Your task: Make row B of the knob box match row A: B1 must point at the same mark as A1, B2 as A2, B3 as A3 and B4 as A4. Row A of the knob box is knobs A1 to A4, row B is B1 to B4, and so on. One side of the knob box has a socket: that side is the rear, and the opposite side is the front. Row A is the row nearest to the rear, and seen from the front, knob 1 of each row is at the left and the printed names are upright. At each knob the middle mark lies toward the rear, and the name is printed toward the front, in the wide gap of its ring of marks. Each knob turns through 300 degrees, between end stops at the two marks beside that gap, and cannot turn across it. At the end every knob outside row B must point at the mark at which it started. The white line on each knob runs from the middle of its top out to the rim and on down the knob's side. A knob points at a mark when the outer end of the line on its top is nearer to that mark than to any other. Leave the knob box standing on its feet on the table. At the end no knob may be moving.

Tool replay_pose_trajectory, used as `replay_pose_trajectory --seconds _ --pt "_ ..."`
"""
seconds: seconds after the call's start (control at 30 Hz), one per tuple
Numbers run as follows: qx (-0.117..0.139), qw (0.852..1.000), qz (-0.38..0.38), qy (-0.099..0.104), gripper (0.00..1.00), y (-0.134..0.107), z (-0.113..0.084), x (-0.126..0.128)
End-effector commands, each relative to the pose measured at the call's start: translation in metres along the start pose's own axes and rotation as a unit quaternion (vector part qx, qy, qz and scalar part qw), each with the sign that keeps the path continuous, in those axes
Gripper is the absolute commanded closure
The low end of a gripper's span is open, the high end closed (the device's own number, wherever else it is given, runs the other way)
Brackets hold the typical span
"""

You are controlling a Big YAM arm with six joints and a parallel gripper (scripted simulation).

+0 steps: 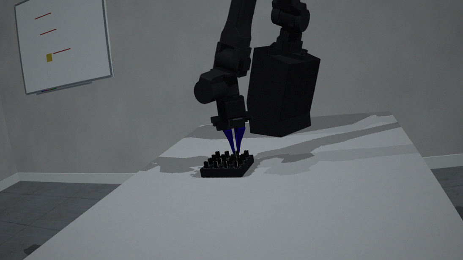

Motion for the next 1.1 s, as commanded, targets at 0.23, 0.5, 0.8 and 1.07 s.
replay_pose_trajectory --seconds 0.23,0.5,0.8,1.07 --pt "-0.004 0.99 -0.138 0.0 0.93 0.0042 0.0036 -0.0012" --pt "-0.003 0.971 -0.239 0.001 0.93 0.0039 0.0036 -0.0008" --pt "-0.003 0.947 -0.32 0.001 0.93 0.0042 0.0037 -0.0012" --pt "-0.003 0.914 -0.405 0.002 0.93 0.0032 0.0038 0.0001"
Point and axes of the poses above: the point where the finger pads meet when closed, its own z axis out along the fingers, its own x axis across the jaws, y = z × x, the point moved 9 cm from there along -z, back along the fingers, and after that the axes turned 9 degrees about -z, right-handed, at the moved point
